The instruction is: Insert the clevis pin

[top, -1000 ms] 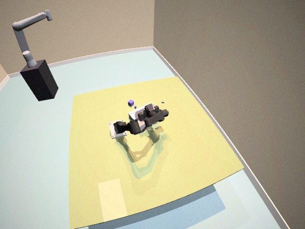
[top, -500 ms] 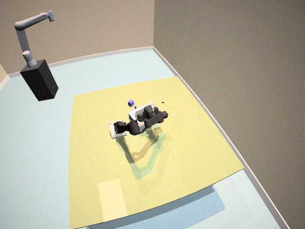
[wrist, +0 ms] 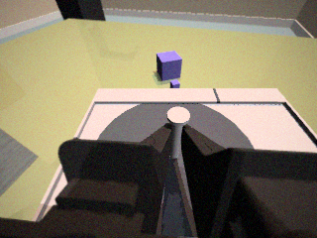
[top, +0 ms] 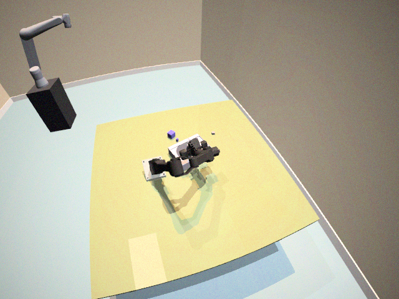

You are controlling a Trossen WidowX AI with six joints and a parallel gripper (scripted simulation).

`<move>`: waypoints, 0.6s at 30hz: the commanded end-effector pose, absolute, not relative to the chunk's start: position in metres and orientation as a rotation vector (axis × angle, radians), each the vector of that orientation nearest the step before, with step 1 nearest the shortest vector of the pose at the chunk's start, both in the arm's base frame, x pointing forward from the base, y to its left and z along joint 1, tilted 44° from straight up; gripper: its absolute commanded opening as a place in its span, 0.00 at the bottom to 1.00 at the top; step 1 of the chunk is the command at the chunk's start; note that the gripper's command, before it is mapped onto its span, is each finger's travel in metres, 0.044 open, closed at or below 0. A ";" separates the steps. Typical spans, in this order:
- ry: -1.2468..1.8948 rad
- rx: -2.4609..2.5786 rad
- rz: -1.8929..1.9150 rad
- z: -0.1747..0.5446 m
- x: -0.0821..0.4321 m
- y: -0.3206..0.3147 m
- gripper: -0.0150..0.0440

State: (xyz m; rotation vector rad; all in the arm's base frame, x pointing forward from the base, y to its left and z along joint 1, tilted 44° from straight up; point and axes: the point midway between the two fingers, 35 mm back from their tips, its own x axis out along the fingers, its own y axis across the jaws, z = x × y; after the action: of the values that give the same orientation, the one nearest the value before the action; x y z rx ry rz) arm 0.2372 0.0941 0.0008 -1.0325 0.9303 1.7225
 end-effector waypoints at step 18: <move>0.934 -1.035 1.729 0.000 0.237 0.094 0.25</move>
State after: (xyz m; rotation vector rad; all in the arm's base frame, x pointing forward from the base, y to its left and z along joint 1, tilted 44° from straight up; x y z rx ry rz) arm 0.2372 0.0947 0.0007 -1.0331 0.9289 1.7244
